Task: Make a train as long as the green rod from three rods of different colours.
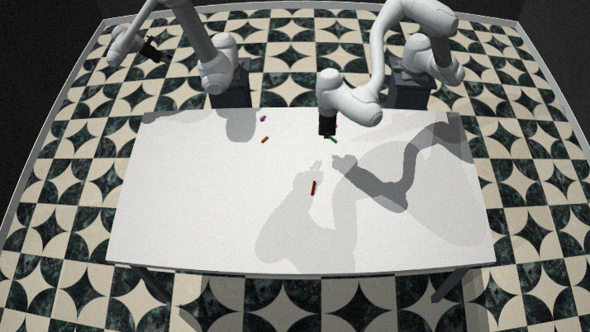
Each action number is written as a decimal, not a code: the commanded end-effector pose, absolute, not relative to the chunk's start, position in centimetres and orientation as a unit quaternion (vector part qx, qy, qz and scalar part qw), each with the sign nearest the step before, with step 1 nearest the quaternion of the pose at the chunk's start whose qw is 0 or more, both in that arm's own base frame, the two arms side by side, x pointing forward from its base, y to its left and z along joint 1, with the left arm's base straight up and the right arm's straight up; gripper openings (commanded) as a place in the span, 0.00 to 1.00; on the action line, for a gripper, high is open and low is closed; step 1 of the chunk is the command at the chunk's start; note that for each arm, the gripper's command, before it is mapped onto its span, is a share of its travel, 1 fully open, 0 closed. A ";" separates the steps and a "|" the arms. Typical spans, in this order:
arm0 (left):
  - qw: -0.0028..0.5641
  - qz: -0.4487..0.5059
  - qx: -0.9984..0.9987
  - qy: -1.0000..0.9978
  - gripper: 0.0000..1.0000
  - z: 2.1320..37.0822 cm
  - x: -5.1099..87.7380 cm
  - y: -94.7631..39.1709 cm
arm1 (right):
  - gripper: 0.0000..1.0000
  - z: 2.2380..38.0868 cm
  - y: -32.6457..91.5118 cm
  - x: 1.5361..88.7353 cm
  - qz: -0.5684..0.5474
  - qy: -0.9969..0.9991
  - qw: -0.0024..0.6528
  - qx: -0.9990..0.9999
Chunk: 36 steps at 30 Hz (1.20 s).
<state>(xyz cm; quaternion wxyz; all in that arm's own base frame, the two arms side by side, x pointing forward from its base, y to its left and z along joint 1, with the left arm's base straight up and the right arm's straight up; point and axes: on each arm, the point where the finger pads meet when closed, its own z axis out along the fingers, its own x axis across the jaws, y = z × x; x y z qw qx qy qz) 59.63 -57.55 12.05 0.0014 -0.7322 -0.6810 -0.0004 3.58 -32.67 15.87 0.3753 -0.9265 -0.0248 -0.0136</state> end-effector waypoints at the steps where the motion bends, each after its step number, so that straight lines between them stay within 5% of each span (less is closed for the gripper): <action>1: -0.001 0.001 -0.732 -0.682 0.24 11.6 59.7 -57.4 | 1.00 15.9 -32.3 3.3 -0.010 -0.024 0.383 -0.924; 24: 0.000 0.000 -0.732 -0.682 0.24 3.8 59.7 -57.3 | 1.00 15.9 -32.3 3.3 -0.010 -0.024 0.383 -0.924; 36: -0.001 0.000 -0.732 -0.682 0.24 3.1 59.7 -57.4 | 1.00 15.9 -32.3 3.3 -0.010 -0.024 0.383 -0.924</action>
